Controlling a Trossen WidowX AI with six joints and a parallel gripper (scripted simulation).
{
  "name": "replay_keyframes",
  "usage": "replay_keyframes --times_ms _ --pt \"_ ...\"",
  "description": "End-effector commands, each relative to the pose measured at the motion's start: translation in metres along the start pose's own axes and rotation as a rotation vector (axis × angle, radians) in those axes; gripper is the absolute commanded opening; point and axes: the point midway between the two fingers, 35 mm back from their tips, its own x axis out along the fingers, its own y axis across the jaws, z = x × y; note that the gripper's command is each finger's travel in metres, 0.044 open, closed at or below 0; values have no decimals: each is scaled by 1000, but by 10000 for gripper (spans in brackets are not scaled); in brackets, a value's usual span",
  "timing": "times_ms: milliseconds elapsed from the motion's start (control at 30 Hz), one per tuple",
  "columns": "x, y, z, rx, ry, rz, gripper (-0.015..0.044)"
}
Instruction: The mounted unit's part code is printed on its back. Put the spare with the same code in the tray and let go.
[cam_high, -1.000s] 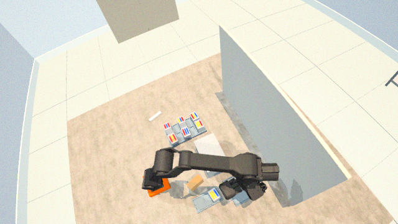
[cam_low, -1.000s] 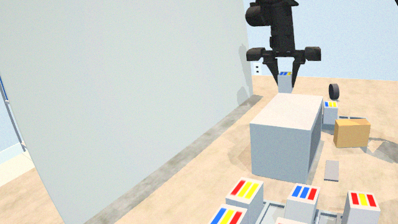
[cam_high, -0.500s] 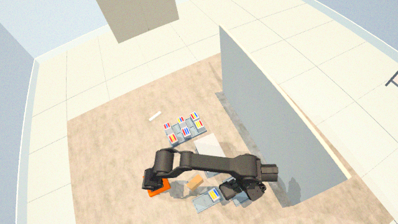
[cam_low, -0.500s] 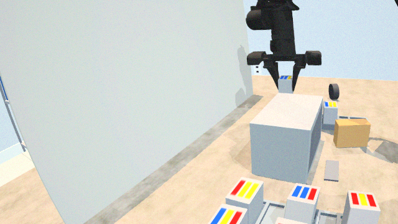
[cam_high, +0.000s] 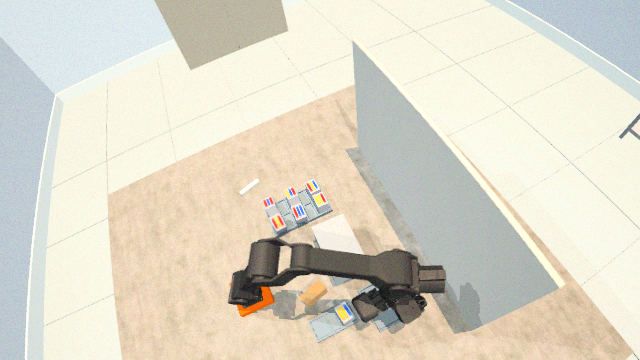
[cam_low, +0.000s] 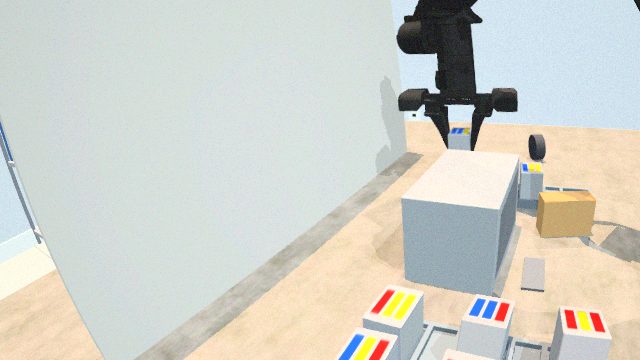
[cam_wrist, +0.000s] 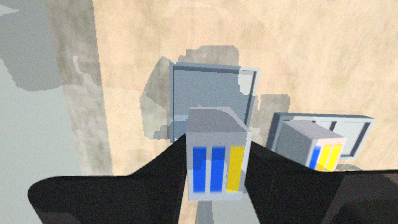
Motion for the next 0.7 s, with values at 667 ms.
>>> replay_keyframes --times_ms 667 --pt "17 -2 -2 -4 3 0 0"
